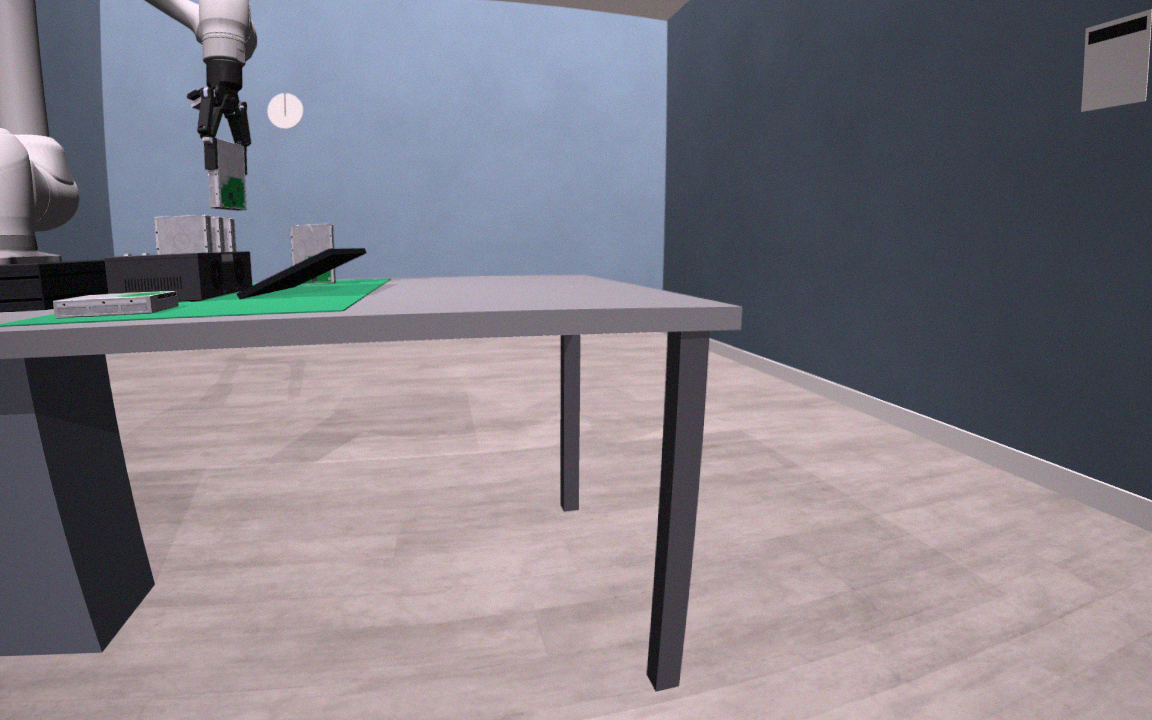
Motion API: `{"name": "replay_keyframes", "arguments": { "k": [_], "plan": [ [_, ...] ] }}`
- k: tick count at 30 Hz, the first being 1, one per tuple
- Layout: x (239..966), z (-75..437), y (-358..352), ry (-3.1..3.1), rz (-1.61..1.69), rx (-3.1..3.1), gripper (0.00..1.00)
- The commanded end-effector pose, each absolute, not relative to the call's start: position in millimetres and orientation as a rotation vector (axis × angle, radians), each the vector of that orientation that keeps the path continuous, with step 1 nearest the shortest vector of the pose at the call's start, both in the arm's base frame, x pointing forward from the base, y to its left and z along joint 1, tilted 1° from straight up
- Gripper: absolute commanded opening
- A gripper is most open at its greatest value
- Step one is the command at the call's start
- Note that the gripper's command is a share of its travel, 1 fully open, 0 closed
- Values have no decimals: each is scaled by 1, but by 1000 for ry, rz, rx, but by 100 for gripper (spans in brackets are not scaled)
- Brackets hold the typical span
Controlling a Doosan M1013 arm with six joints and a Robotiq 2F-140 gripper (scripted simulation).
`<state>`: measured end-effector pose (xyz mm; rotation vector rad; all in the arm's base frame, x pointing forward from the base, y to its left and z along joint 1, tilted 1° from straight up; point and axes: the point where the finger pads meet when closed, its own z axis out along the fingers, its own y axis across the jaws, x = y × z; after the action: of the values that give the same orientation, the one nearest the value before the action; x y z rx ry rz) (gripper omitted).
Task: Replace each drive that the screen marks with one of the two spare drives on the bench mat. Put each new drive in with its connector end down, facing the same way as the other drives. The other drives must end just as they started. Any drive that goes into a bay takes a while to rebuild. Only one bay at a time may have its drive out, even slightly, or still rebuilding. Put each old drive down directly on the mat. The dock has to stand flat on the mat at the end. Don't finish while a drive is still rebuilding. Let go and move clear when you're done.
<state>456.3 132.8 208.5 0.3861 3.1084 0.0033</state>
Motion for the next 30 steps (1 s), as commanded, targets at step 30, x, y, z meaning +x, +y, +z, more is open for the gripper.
{"name": "replay_keyframes", "arguments": {
  "k": [30],
  "plan": [
    [458, 209, -10, 2752, 10, 1496, 10]
  ]
}}
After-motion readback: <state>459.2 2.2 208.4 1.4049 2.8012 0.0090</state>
